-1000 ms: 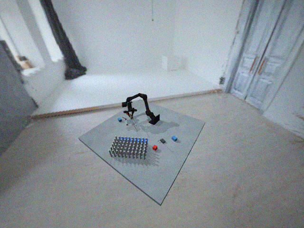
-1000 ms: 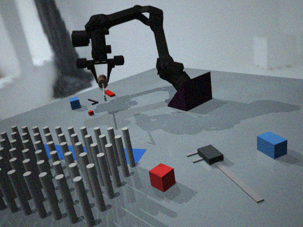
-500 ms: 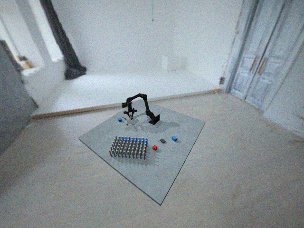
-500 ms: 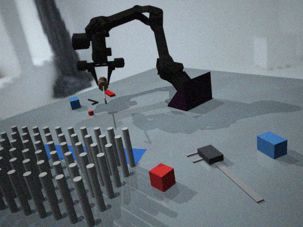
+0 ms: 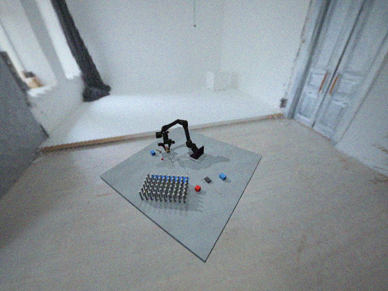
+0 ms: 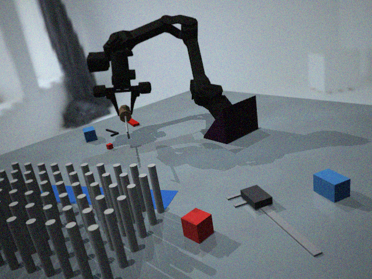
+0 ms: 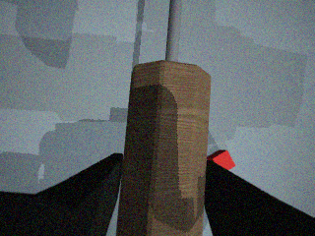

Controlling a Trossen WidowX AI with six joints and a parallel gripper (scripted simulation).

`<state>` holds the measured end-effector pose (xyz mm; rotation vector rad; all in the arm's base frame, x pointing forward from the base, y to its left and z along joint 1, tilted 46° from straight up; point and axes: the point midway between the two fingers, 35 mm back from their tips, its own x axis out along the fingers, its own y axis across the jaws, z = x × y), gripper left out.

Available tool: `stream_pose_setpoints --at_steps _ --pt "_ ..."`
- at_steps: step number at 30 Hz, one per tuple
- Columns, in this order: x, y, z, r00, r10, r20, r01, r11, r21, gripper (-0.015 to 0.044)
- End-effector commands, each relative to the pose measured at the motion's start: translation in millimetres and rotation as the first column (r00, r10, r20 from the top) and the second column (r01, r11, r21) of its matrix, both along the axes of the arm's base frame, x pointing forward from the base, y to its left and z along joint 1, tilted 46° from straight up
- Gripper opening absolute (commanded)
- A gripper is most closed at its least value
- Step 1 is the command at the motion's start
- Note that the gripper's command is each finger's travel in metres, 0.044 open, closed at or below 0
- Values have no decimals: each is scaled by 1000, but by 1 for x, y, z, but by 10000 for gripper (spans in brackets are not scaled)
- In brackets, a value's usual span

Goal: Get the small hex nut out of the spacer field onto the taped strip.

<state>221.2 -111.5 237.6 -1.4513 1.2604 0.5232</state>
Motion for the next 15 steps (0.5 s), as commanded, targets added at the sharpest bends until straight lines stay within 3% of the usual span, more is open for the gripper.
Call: stream_pose_setpoints --at_steps 1,15 --pt "1 -1 -3 1000 7 1 -7 1000 7 0" --pt "2 -8 -9 1000 7 2 -7 1000 6 0"
